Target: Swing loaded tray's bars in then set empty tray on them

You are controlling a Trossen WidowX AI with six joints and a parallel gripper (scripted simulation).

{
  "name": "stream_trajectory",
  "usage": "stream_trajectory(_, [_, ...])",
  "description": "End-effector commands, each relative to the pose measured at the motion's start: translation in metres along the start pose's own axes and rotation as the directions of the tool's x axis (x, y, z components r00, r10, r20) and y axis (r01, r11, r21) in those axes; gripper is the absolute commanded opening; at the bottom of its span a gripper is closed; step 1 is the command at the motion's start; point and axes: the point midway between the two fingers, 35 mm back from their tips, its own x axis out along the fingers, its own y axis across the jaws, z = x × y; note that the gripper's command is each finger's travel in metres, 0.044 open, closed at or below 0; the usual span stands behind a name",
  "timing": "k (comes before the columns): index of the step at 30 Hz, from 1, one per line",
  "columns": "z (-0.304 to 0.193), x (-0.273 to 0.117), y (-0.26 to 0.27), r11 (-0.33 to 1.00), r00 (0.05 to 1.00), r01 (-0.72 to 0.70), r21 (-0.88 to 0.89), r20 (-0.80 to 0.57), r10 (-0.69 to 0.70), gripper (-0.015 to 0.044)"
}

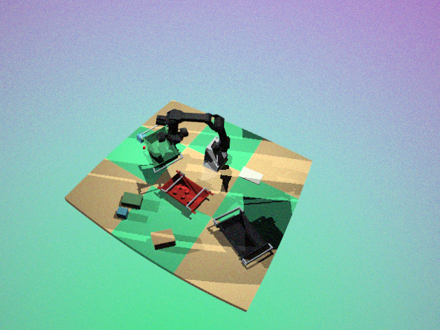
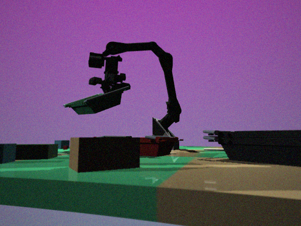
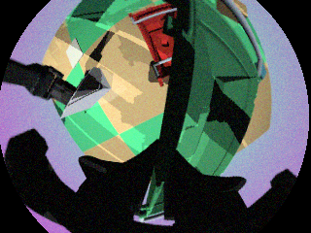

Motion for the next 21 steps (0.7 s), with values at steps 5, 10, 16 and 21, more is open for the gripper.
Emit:
stream_trajectory(5, [0.049,-0.007,-0.003,0.993,1.0,0.03,-0.11,0.009,-0.029,0.0])
stream_trajectory(10, [0.079,-0.004,-0.001,0.984,1.0,0.028,-0.173,0.017,-0.026,0.0])
stream_trajectory(16, [0.113,0.0,0.004,0.968,0.999,0.025,-0.248,0.029,-0.018,0.0])
stream_trajectory(21, [0.142,0.005,0.01,0.951,0.999,0.021,-0.31,0.04,-0.009,0.0])
